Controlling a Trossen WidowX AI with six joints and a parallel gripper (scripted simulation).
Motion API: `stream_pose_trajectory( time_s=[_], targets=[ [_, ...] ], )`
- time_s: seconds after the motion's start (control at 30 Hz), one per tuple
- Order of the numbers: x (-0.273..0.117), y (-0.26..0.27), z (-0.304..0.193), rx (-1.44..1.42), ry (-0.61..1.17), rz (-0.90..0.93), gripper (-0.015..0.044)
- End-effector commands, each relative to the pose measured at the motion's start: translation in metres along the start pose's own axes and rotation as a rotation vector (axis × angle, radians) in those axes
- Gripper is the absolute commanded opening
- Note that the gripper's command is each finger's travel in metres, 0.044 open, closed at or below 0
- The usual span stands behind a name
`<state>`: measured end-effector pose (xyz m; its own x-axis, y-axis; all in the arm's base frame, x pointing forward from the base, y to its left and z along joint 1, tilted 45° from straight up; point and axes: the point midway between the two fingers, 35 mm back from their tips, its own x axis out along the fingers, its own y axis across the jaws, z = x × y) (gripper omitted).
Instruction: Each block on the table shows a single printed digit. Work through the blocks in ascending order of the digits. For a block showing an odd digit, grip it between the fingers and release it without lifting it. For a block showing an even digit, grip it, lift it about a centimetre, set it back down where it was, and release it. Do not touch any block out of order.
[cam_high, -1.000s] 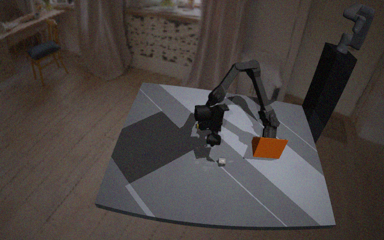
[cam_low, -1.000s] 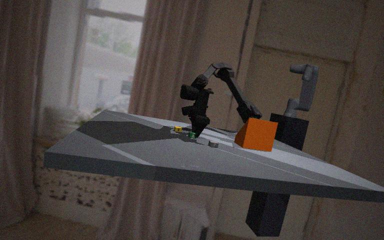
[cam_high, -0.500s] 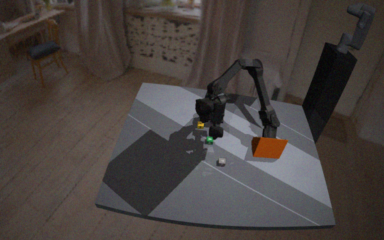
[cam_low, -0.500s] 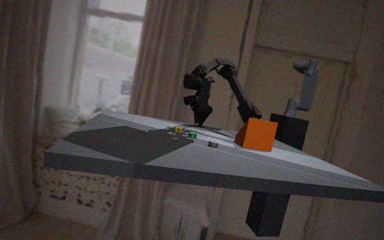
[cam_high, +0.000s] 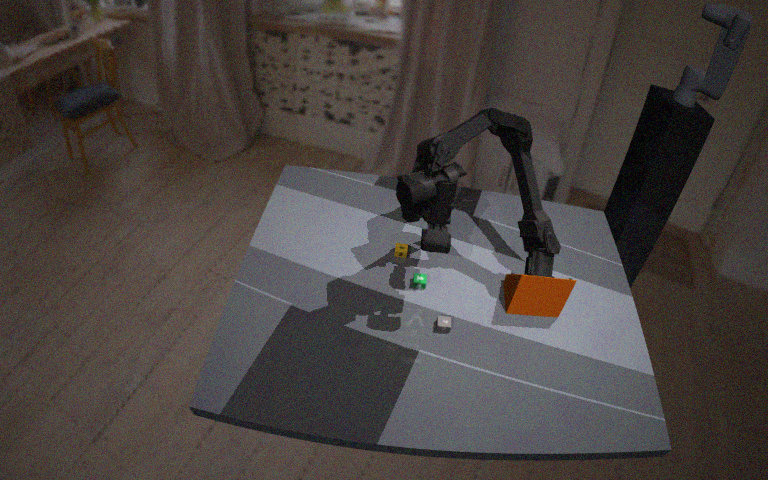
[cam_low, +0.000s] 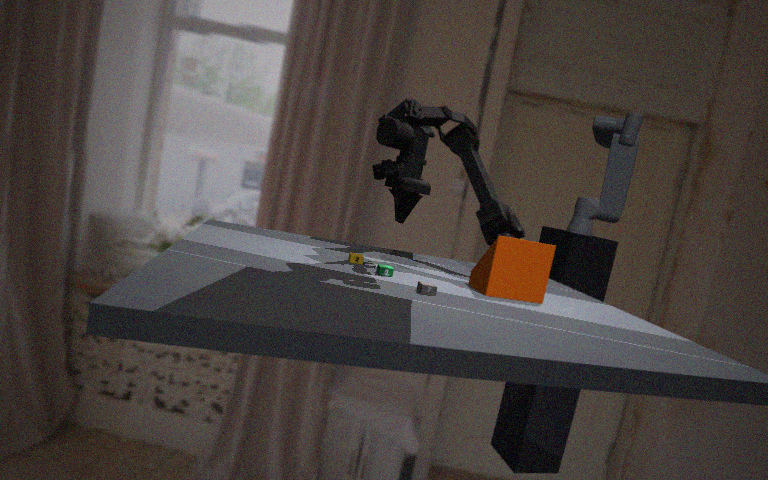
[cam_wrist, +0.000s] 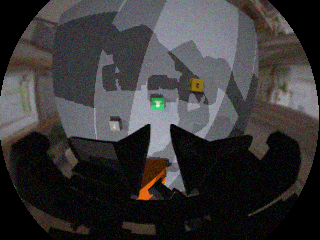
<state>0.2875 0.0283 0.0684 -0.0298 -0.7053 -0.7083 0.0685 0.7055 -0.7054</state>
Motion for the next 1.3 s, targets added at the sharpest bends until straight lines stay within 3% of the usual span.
stream_pose_trajectory(
  time_s=[0.0, 0.23, 0.4, 0.63, 0.77, 1.27],
  targets=[
    [-0.003, 0.013, -0.002, 0.003, 0.0, 0.009, 0.012],
    [-0.004, 0.122, -0.045, 0.003, 0.001, 0.013, 0.012],
    [-0.003, 0.128, -0.049, 0.003, 0.001, 0.012, 0.012],
    [0.075, 0.129, -0.049, 0.004, 0.0, 0.01, 0.0304],
    [0.078, 0.129, -0.049, 0.004, 0.0, 0.009, 0.04],
    [0.1, 0.129, -0.048, 0.004, 0.0, 0.009, 0.04]
  ],
)
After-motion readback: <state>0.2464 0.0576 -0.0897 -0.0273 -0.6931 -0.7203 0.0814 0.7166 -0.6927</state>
